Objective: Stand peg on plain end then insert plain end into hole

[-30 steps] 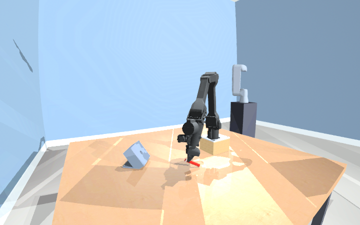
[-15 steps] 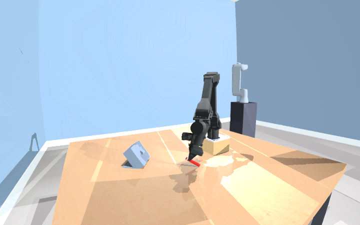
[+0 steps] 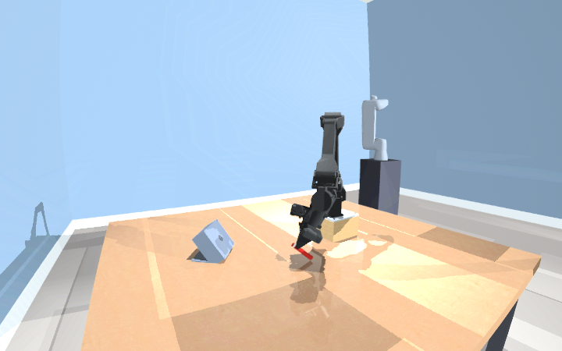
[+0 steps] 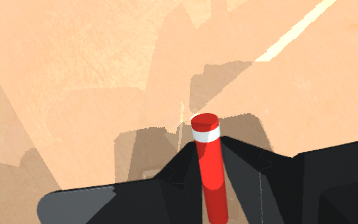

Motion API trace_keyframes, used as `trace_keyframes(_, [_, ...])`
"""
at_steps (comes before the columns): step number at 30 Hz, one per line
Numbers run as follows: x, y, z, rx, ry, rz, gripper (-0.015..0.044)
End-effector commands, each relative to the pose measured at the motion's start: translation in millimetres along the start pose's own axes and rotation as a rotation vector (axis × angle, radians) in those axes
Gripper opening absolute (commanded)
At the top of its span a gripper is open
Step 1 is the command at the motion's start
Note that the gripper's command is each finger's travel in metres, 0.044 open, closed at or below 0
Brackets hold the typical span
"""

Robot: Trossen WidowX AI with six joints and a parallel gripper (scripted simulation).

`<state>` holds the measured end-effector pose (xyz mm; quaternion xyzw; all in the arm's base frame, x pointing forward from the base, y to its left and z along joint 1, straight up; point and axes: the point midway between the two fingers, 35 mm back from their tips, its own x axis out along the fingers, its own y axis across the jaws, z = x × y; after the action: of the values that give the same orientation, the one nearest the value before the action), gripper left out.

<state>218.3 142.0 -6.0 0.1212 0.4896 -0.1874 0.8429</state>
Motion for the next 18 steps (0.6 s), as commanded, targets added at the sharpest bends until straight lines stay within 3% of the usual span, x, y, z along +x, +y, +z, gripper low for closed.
trace_keyframes(1, [-1.1,-2.3,-2.2,0.002,-0.032,-0.004,0.0051])
trace_keyframes(18, [-9.3,-2.4,-10.6,0.002,-0.178,-0.004,0.0051])
